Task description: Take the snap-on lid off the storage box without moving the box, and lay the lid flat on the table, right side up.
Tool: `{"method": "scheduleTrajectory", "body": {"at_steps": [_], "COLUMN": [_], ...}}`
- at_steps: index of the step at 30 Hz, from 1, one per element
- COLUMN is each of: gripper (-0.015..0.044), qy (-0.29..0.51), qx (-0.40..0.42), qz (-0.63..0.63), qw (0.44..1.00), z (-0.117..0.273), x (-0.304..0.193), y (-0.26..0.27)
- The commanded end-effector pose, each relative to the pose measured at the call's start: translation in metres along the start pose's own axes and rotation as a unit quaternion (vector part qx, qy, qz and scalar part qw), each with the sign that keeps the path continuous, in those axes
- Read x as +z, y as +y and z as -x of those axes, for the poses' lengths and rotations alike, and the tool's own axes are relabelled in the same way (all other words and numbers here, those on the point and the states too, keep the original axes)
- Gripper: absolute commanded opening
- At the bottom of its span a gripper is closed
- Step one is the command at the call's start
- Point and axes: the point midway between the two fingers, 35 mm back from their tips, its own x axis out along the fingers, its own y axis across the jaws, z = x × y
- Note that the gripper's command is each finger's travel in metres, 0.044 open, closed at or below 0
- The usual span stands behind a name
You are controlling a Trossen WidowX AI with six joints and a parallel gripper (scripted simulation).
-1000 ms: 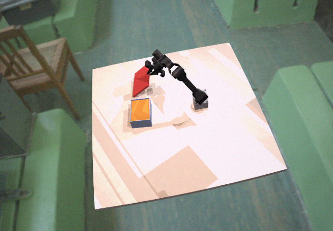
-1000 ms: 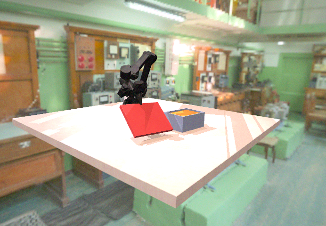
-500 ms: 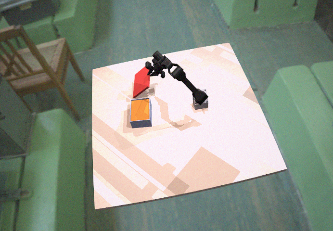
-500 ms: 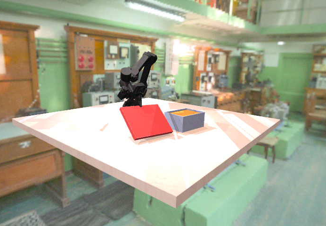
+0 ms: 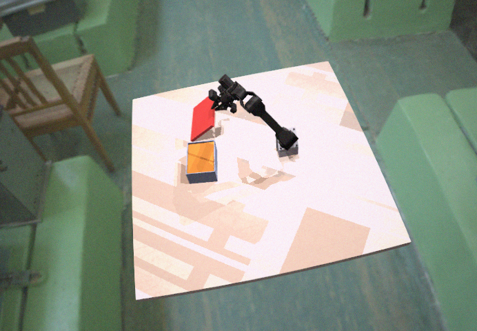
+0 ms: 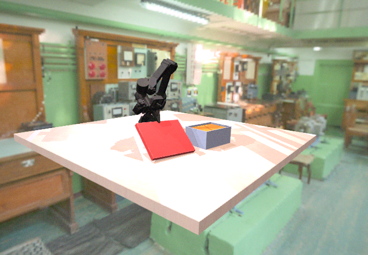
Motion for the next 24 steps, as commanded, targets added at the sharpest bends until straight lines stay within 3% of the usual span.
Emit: {"method": "scheduleTrajectory", "body": {"at_steps": [1, 24], "gripper": [0.0000, 0.0000], "qy": [-0.001, -0.001], "qx": [0.000, 0.001], "qz": [0.000, 0.000], "qw": [1.000, 1.000], "z": [-0.003, -0.015], "x": [0.000, 0.000], "y": [-0.002, -0.017]}}
